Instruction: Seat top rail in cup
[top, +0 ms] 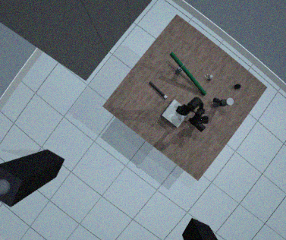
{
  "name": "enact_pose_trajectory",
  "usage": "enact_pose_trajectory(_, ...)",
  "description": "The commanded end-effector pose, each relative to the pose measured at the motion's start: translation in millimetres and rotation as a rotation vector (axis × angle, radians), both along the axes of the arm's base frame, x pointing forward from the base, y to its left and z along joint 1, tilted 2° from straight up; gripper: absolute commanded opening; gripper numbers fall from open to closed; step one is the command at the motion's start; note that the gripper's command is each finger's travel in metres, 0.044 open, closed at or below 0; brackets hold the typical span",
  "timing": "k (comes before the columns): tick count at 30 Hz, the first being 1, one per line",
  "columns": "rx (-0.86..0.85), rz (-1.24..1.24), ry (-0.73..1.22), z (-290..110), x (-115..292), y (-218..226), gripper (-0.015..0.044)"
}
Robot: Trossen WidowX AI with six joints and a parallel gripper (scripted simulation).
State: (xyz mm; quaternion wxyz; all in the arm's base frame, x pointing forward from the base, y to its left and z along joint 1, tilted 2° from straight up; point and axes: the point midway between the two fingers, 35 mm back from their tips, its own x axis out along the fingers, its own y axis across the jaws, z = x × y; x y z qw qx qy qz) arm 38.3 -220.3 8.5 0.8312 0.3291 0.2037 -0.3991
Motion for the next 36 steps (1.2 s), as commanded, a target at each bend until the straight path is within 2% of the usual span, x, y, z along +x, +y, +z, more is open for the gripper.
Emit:
enact_pose_trajectory(1, 0.002, 0.005, 0.002, 0, 1, -1, 0.0426)
enact_pose_trajectory(2, 0.010, 0.018, 0.010, 1, 4, -2, 0.0440)
enact_pose_trajectory(10, 0.088, 0.226, 0.139, 24, 65, -20, 0.0440)
enact_pose_trajectory(18, 0.096, 0.427, 0.290, 59, 142, -7, 0.0440)
enact_pose_trajectory(28, 0.006, 0.651, 0.456, 118, 227, 60, 0.0440)
enact_pose_trajectory(34, -0.090, 0.769, 0.523, 159, 258, 119, 0.0440)
enact_pose_trajectory(36, -0.103, 0.782, 0.529, 163, 261, 126, 0.0440)
